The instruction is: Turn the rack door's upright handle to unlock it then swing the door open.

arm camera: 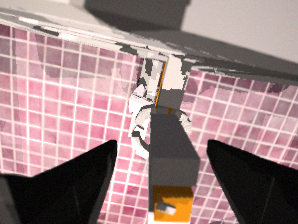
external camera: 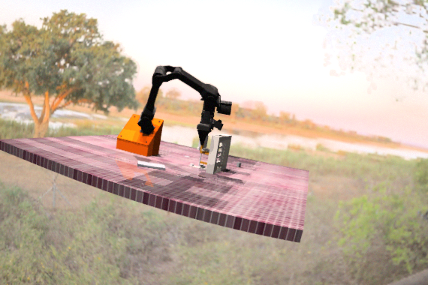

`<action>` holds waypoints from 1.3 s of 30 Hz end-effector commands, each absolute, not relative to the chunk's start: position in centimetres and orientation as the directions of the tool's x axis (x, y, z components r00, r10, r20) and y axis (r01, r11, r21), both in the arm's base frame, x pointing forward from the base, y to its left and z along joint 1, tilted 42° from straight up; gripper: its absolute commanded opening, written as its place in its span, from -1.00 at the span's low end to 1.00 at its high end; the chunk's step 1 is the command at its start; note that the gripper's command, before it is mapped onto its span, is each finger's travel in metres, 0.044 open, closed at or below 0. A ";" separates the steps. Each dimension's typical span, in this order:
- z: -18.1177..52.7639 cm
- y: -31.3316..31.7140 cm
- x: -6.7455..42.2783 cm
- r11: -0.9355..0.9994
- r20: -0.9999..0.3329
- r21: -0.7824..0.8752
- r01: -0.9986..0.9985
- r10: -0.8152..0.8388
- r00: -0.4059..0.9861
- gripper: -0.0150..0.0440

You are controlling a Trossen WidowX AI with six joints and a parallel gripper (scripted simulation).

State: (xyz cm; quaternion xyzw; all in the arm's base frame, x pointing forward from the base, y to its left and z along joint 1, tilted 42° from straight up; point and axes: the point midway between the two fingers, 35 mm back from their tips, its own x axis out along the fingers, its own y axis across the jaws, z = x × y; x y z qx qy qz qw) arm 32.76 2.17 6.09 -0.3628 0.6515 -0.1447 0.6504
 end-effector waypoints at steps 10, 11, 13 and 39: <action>6.1 2.2 32.8 0.411 -0.743 -0.481 -0.775 -0.661 0.110 0.52; 6.1 2.2 32.8 0.380 -0.743 -0.457 -0.804 -0.661 0.110 0.52; 6.1 2.2 32.8 0.314 -0.743 -0.406 -0.858 -0.661 0.110 0.52; 6.1 2.2 32.8 -0.248 -0.743 0.077 -0.966 -0.661 0.110 -0.02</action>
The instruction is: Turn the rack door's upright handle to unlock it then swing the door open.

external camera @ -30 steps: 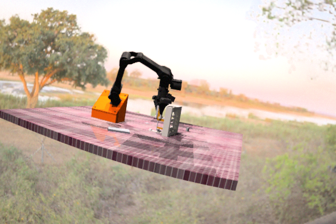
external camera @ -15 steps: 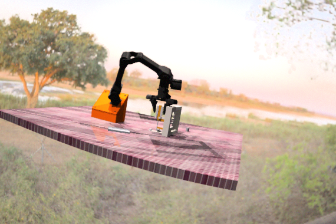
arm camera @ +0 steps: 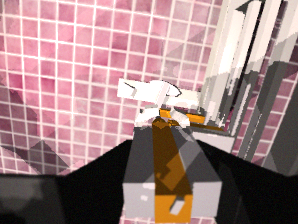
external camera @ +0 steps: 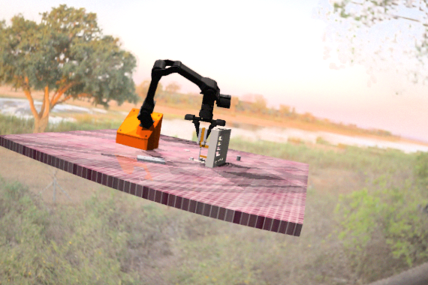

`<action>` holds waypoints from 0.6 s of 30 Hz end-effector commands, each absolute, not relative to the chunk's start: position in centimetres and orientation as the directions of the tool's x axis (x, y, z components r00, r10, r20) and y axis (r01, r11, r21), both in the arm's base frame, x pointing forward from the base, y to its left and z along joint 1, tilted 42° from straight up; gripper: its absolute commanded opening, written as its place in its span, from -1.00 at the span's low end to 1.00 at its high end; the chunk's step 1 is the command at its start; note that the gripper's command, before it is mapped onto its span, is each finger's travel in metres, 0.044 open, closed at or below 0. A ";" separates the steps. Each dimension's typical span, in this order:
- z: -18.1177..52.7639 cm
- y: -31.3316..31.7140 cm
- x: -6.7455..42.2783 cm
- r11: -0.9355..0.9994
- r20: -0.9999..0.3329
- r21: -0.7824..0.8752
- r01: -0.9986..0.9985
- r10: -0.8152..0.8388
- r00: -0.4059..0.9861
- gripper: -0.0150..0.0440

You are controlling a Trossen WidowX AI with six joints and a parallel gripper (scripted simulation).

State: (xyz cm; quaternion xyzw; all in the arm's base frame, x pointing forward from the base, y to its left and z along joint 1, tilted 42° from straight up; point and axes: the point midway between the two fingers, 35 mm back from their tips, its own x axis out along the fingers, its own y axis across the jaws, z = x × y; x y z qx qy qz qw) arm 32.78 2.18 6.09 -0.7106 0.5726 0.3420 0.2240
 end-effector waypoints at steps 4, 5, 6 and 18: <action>6.1 2.2 32.8 -0.248 -0.743 0.077 -0.966 -0.661 0.110 -0.17; 6.1 2.2 32.8 -0.248 -0.743 0.077 -0.966 -0.661 0.110 -0.20; 6.1 2.2 32.8 -0.248 -0.743 0.077 -0.966 -0.661 0.110 -0.22; 6.1 2.2 32.8 -0.246 -0.743 0.075 -0.966 -0.661 0.110 -0.40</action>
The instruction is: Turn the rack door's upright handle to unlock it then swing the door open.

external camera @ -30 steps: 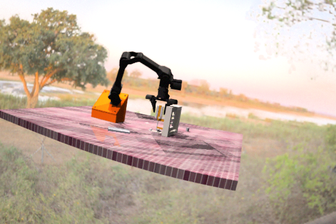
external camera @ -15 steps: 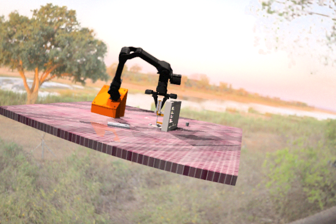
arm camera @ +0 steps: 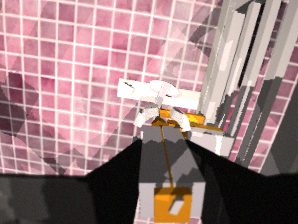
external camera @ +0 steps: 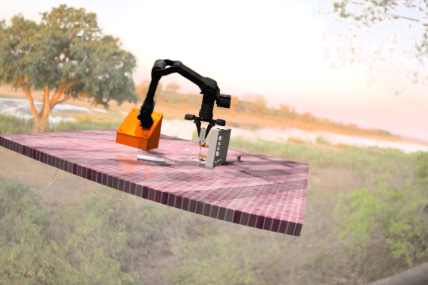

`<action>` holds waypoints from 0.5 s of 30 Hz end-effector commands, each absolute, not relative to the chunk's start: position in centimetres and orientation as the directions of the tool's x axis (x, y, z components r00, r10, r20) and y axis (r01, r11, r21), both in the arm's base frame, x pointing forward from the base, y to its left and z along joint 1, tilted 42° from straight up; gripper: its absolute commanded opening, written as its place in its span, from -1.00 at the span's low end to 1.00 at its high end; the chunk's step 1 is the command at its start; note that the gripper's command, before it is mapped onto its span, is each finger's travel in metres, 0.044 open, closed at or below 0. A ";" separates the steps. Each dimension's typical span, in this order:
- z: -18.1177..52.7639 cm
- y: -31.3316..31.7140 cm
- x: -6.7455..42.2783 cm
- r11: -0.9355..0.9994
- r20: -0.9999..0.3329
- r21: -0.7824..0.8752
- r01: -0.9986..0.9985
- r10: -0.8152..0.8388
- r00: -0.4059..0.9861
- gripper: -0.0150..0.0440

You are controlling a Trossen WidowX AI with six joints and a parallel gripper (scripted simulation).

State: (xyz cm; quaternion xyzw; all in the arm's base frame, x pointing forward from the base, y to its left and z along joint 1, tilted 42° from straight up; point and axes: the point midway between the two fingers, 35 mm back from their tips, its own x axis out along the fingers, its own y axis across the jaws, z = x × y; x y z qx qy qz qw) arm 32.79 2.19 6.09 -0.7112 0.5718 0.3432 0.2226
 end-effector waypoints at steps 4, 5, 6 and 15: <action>6.0 2.2 32.5 -0.200 -0.743 0.033 -0.979 -0.661 0.110 -0.40; 6.0 2.3 32.5 -0.186 -0.743 0.020 -0.982 -0.660 0.110 -0.40; 5.9 2.3 32.4 -0.171 -0.743 0.007 -0.985 -0.660 0.110 -0.40; 5.6 2.5 31.6 -0.042 -0.743 -0.109 -0.993 -0.660 0.110 -0.40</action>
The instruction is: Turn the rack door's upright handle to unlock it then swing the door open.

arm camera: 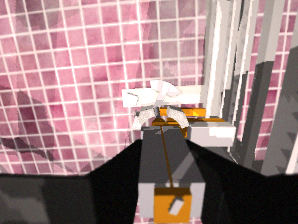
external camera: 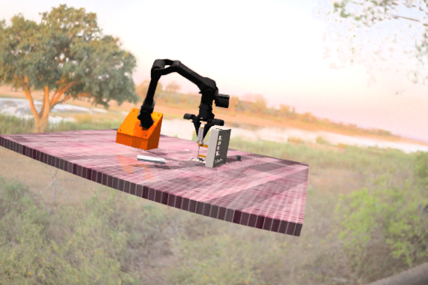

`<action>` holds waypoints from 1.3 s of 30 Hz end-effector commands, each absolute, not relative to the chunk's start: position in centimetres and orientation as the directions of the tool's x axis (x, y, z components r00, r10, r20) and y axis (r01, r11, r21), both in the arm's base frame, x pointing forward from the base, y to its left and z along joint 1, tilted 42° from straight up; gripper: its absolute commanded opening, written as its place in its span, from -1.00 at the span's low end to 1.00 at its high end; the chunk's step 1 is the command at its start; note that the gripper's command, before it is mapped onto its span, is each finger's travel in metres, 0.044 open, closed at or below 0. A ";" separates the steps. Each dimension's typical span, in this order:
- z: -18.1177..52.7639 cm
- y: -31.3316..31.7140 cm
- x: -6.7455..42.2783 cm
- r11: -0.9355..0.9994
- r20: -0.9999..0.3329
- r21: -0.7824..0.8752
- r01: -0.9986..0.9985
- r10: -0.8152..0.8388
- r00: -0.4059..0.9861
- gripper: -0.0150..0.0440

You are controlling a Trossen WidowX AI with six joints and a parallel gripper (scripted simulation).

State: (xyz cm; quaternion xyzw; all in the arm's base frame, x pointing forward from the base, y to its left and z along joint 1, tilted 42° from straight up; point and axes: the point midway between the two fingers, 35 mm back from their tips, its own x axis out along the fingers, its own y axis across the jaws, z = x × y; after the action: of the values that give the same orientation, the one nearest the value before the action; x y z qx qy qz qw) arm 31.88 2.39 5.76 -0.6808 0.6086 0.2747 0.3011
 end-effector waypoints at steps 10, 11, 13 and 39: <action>5.1 2.9 30.5 0.095 -0.743 -0.226 -0.969 -0.660 0.109 -0.40; 5.1 2.9 30.3 0.108 -0.743 -0.237 -0.965 -0.660 0.109 -0.40; 4.9 3.0 30.1 0.132 -0.744 -0.258 -0.957 -0.660 0.109 -0.40; 2.5 5.1 26.3 0.411 -0.745 -0.475 -0.779 -0.658 0.107 -0.40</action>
State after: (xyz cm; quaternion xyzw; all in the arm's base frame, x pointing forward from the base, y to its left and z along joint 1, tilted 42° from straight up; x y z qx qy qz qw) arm 26.33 4.96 2.73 -0.5535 0.6657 0.0782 0.4943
